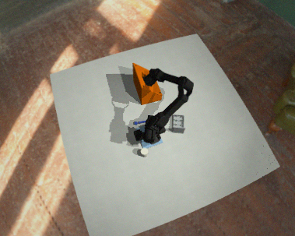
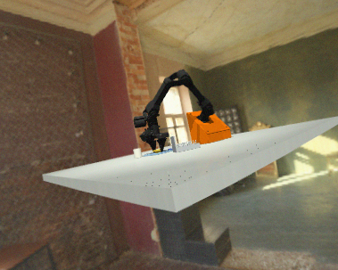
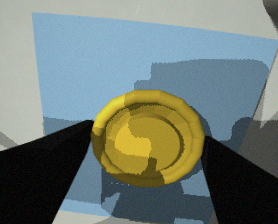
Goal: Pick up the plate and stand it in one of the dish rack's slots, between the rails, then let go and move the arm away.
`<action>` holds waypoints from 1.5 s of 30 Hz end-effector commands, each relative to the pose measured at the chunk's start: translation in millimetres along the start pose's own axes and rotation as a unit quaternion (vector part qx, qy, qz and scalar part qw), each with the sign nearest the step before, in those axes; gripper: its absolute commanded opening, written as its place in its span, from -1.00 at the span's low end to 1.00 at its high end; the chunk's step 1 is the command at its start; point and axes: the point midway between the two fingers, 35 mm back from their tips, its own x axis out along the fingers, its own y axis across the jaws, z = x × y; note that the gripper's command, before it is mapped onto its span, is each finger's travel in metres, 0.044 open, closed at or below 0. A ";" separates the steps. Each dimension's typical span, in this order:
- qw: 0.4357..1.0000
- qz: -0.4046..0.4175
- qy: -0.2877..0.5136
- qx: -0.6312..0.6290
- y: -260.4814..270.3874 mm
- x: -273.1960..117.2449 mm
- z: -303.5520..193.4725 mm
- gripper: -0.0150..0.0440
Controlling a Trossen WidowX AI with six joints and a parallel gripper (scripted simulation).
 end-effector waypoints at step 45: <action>1.000 -0.004 -0.001 0.004 -9.7 -173.7 10.7 -0.49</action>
